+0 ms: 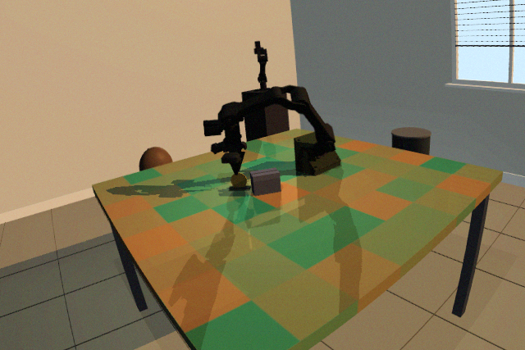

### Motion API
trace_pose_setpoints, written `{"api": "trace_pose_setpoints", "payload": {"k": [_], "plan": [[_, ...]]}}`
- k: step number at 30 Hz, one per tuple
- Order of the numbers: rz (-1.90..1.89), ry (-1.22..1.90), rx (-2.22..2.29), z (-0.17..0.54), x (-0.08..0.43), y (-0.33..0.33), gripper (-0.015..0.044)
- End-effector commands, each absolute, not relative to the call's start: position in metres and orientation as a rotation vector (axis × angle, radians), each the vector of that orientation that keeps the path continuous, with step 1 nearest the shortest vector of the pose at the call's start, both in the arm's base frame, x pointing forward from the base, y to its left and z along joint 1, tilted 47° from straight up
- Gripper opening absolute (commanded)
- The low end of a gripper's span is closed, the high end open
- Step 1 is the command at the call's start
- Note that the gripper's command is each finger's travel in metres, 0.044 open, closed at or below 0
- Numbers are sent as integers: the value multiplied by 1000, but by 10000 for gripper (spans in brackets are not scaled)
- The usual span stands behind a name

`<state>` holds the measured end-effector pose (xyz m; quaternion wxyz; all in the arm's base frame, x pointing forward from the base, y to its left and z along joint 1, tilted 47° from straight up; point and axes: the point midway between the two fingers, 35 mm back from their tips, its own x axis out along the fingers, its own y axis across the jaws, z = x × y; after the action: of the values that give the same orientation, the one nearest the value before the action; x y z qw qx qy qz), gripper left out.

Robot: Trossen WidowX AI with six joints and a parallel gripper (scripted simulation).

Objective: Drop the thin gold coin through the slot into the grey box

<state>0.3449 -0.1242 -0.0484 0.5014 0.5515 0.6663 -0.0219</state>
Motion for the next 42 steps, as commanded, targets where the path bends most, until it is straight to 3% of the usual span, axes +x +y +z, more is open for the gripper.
{"api": "trace_pose_setpoints", "payload": {"k": [1,31,37,42], "plan": [[-55,1610,1344,-53,345,-119,161],[-50,1610,1346,-84,348,-84,161],[-50,1610,1346,-84,348,-84,3],[-50,1610,1346,-84,348,-84,0]]}}
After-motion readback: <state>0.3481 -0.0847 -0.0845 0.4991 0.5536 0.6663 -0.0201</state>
